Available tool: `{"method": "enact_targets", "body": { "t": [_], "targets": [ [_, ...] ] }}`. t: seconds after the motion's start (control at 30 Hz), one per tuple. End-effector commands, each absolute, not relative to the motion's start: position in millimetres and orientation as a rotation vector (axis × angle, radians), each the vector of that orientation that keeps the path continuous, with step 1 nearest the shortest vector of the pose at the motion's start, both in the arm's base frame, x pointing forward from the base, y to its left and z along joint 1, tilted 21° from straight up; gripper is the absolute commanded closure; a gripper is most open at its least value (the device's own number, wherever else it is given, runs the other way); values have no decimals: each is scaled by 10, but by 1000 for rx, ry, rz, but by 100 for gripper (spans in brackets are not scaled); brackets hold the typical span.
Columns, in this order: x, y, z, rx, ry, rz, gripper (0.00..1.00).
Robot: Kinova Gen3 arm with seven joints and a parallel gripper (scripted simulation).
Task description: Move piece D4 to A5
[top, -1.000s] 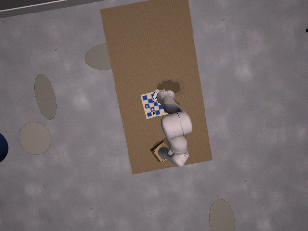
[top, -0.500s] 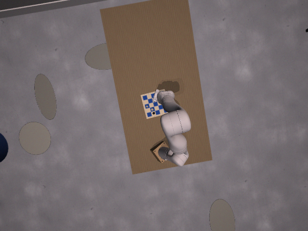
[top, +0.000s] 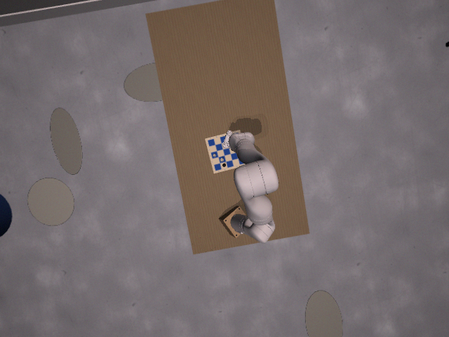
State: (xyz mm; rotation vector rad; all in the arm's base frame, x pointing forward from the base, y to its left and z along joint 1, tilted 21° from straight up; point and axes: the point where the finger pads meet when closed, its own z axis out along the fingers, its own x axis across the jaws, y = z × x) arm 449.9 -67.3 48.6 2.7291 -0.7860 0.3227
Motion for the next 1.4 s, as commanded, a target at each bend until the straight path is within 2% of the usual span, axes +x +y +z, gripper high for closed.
{"method": "enact_targets", "body": {
  "t": [0.0,0.43,0.47,1.37],
  "targets": [
    [4503,-669,491,2730,-786,325,27],
    [4503,-669,491,2730,-786,325,27],
    [4503,-669,491,2730,-786,325,100],
    [4503,-669,491,2730,-786,325,100]
  ]
}}
